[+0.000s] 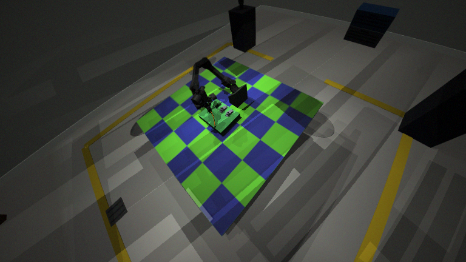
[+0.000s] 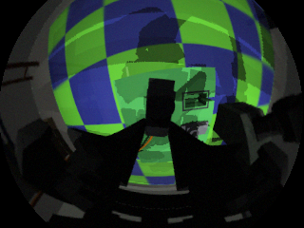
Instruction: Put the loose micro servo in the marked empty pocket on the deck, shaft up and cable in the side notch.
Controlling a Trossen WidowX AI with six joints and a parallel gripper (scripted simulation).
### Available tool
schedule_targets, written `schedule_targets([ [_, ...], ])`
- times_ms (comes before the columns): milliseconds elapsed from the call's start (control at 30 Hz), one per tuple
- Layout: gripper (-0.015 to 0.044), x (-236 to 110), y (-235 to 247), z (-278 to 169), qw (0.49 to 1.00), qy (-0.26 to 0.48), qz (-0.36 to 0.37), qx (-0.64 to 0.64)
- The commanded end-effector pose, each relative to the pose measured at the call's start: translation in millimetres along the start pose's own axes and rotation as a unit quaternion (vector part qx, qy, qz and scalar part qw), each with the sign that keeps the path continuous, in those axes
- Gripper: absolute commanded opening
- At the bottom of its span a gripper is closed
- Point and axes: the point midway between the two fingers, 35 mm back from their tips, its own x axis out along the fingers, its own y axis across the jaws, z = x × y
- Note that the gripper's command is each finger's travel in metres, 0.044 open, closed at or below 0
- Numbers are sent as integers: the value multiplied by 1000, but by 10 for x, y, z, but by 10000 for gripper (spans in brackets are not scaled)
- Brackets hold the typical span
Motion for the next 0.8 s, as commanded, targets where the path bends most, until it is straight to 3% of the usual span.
schedule_targets([
  [0, 0, -12, -1, 0, 998, -1, 2, -66],
  [367, 0, -13, -1, 0, 967, -2, 2, -254],
  [767, 0, -13, -1, 0, 894, -2, 2, -448],
])
